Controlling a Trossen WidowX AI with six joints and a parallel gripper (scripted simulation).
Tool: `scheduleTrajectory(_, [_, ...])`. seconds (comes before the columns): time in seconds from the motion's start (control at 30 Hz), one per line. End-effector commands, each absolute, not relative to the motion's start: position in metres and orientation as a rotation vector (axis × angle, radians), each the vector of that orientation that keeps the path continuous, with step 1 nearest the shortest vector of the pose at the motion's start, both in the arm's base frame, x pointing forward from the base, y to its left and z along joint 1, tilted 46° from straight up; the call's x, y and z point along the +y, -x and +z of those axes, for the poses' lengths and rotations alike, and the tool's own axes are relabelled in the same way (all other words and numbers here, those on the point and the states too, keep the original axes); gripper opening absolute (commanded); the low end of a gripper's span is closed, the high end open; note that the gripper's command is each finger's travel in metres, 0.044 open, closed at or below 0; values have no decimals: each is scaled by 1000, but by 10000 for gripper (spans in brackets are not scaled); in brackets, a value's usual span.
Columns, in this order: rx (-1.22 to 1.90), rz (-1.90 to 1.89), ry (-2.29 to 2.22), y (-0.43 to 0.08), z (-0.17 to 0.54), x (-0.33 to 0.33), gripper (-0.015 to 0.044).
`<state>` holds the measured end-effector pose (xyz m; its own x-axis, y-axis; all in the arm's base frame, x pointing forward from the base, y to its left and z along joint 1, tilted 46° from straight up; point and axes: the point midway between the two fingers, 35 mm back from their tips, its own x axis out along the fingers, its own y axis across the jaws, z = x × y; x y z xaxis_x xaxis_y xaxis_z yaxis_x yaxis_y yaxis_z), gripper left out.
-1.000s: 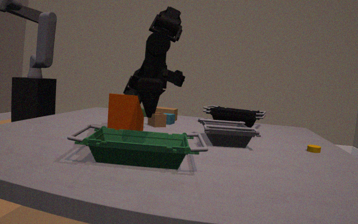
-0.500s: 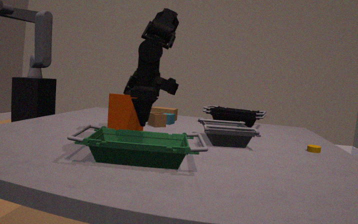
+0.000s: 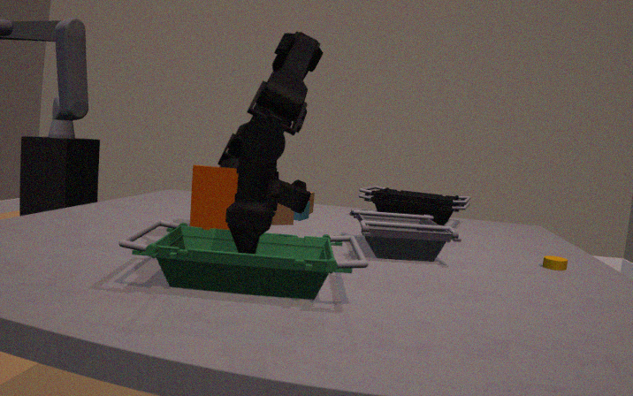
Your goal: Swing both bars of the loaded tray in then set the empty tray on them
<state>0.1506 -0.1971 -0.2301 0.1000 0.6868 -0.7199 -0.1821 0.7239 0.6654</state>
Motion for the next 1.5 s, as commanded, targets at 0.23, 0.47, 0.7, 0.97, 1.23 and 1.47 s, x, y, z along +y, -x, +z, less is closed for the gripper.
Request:
scheduleTrajectory(0.23, [1322, 672, -474, -151, -232, -194, 381])
scheduleTrajectory(0.47, [1322, 672, -474, -151, -232, -194, 279])
scheduleTrajectory(0.7, [1322, 672, -474, -151, -232, -194, 200])
scheduleTrajectory(0.97, [1322, 672, -474, -151, -232, -194, 147])
scheduleTrajectory(1.23, [1322, 672, -474, -151, -232, -194, 93])
scheduleTrajectory(1.47, [1322, 672, -474, -151, -232, -194, 47])
